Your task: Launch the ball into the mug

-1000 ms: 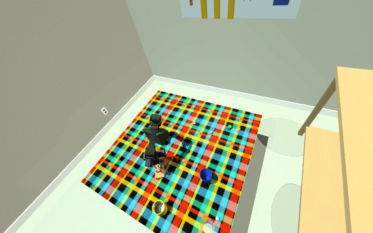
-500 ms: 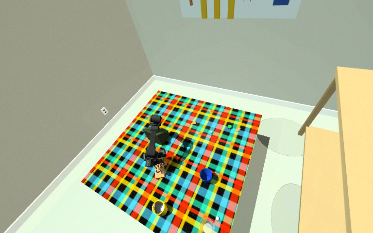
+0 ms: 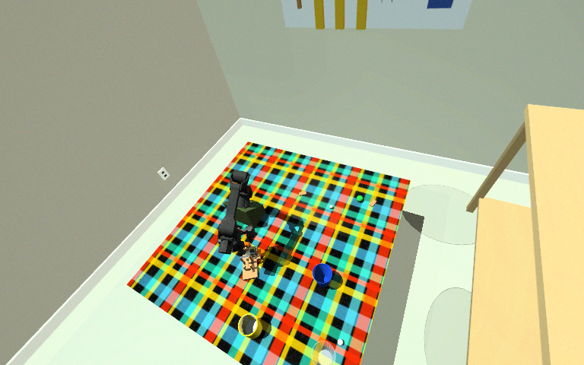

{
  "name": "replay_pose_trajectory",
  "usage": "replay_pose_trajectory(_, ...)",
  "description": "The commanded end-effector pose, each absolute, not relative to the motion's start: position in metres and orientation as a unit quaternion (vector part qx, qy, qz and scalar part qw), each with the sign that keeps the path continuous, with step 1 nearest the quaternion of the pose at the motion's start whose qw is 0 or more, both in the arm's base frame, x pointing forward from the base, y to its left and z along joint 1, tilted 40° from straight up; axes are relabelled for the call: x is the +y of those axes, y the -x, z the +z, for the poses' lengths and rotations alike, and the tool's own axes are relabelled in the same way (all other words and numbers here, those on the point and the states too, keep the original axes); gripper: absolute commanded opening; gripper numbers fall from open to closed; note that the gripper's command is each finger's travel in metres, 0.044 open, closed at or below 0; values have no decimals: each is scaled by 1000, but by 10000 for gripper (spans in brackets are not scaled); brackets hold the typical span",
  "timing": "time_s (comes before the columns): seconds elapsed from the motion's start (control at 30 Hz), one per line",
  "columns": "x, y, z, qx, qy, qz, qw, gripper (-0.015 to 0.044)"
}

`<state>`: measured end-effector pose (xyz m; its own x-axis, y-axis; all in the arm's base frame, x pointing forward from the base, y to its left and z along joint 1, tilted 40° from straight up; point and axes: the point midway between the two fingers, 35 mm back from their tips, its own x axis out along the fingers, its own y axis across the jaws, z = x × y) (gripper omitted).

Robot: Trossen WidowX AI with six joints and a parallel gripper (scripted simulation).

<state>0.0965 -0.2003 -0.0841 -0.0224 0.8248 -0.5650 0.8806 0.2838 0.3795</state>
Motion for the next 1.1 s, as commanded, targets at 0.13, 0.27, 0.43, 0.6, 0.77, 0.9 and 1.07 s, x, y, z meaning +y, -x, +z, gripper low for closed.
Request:
replay_pose_trajectory(0.13, -229, -111, -114, 698, -586, -93, 401, 440)
replay_pose_trajectory(0.27, -262, -124, -131, 676, -575, -144, 439, 440)
replay_pose_trajectory(0.43, -307, -142, -147, 640, -560, -204, 485, 440)
replay_pose_trajectory(0.6, -353, -160, -157, 596, -545, -258, 530, 440)
replay_pose_trajectory(0.77, -399, -179, -161, 545, -530, -306, 573, 440)
replay_pose_trajectory(0.9, -436, -195, -158, 500, -517, -340, 606, 440)
replay_pose_trajectory(1.07, -475, -215, -148, 442, -499, -372, 646, 440)
